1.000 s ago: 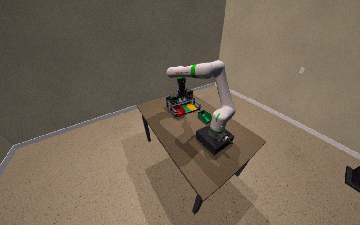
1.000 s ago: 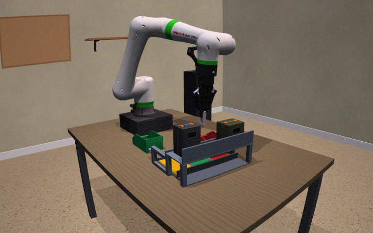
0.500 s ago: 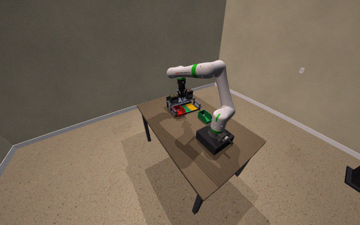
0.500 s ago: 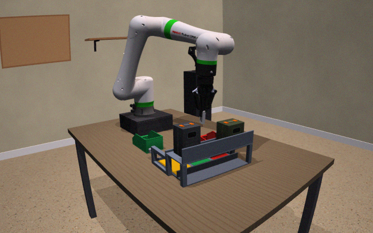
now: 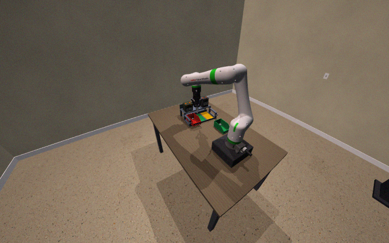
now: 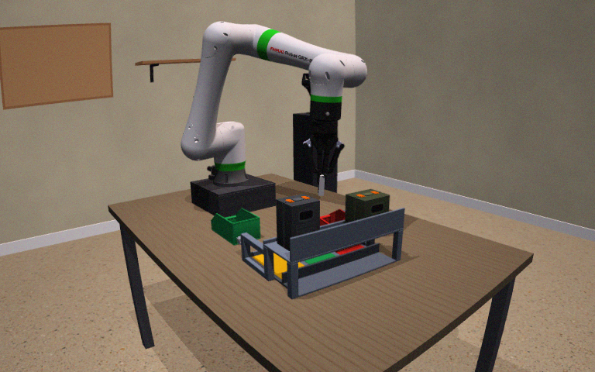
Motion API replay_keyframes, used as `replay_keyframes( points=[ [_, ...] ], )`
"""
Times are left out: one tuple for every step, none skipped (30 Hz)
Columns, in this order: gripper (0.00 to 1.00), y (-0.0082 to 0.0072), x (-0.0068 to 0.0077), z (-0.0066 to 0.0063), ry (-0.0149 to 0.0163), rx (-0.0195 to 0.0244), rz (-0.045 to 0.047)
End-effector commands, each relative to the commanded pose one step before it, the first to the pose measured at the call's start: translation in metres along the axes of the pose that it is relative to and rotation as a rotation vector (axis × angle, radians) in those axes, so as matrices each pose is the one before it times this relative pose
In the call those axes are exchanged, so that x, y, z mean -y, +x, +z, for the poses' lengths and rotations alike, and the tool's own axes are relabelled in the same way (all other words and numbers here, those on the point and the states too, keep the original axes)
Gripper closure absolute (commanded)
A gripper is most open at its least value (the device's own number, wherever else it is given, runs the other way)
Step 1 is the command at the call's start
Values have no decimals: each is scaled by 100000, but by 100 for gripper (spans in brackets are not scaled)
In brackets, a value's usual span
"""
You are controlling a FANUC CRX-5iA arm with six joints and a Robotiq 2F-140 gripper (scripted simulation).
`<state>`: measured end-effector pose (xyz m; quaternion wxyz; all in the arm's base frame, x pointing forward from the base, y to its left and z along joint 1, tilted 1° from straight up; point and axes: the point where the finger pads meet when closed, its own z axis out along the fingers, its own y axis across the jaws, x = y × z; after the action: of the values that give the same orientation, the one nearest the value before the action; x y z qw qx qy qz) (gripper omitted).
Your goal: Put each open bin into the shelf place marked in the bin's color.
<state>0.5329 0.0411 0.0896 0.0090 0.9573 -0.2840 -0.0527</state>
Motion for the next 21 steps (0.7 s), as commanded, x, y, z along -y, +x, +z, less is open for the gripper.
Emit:
replay_keyframes(
  points=[
    [100,-1318,-113,234,399,-2726,16534],
    [100,-216,-68,47,141,-175,2648],
    [100,-214,-75,48,147,-170,2651],
    [100,-211,-82,49,153,-165,2650],
    [100,0,0,0,0,0,0],
    [100,0,0,0,0,0,0],
    [100,-615,-271,152,485,-457,7858],
    [100,-172,-96,46,150,-124,2301],
    [100,-164,-98,45,149,-116,2228],
    [100,-178,-113,50,168,-123,2456],
    [100,-184,-126,54,182,-124,2599],
    [100,-183,-134,56,189,-120,2647],
    [100,-179,-141,57,194,-114,2654],
    [100,-174,-147,58,197,-107,2653],
    [100,-169,-153,59,201,-100,2651],
    [100,-163,-158,59,204,-93,2649],
    [100,-158,-164,60,206,-86,2648],
    [100,-152,-169,61,209,-79,2650],
    [100,-146,-174,62,212,-72,2648],
    [100,-140,-179,63,214,-64,2649],
    [100,-134,-184,64,216,-57,2650]
  ],
)
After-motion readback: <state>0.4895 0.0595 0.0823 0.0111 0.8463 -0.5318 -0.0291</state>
